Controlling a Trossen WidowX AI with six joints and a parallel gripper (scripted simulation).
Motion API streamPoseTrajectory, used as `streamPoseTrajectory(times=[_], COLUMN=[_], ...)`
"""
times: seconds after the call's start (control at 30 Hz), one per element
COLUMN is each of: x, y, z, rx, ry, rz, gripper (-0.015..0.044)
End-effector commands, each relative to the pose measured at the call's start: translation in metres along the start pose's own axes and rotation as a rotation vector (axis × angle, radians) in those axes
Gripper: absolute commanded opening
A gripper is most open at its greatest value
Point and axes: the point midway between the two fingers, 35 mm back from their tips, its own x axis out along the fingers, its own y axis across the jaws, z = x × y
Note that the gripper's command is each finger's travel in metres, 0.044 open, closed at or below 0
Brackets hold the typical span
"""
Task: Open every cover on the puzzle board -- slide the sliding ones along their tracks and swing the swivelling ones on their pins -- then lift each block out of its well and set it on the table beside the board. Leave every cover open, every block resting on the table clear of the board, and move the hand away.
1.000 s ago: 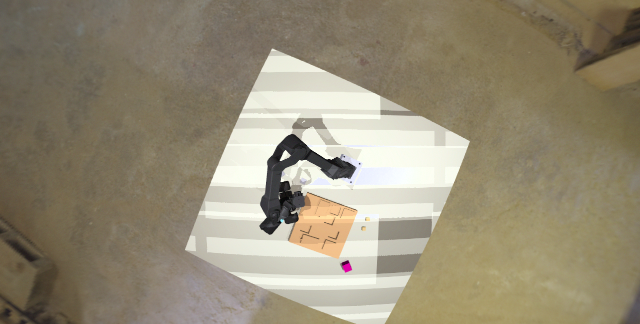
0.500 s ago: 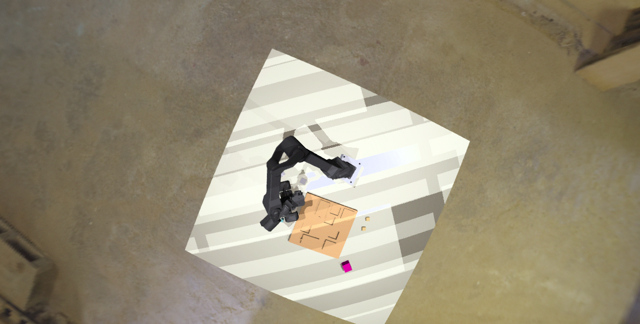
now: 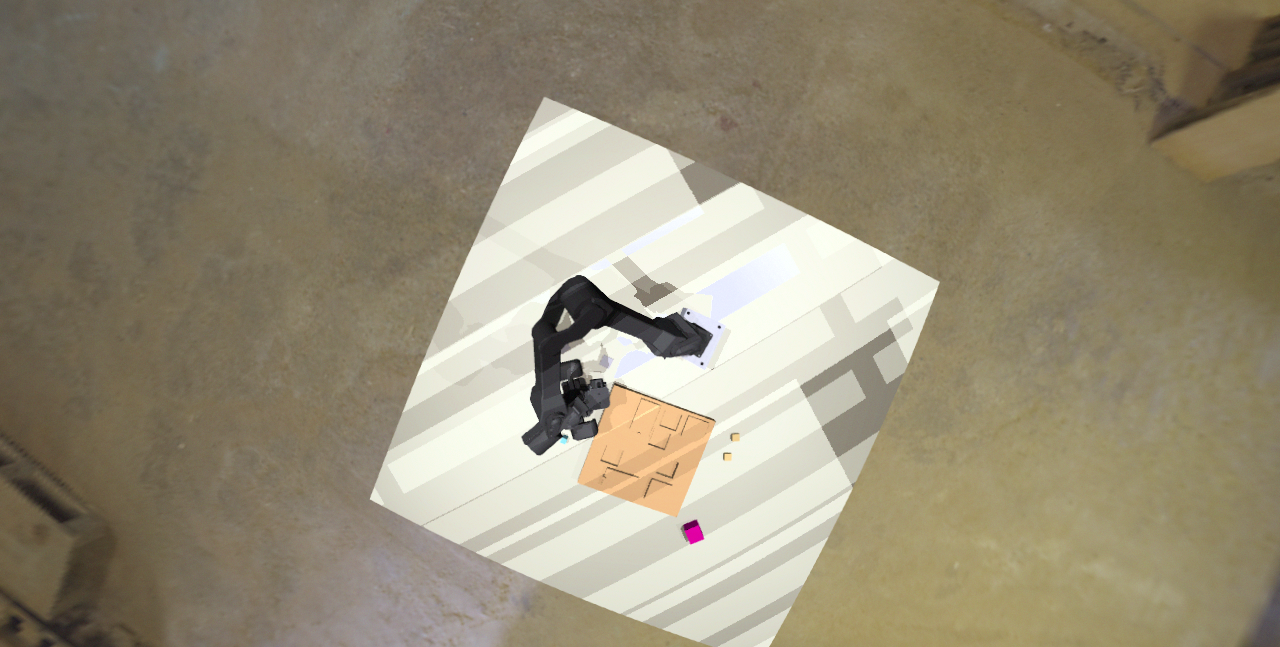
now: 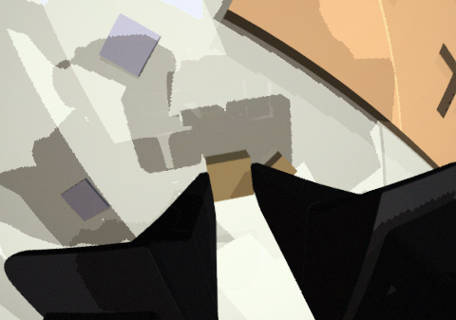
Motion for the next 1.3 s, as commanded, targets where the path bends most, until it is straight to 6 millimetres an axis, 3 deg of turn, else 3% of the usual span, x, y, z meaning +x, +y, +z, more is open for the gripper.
streamPoseTrajectory(times=[0.0,1.07,1.27], x=[0.008,0.055,0.052], y=[-0.001,0.006,0.006], z=[0.002,0.005,0.003], rx=[-0.007,-0.01,-0.002], ry=[-0.006,0.001,0.005], rz=[-0.001,0.005,0.008], gripper=[0.008,0.008,0.0238])
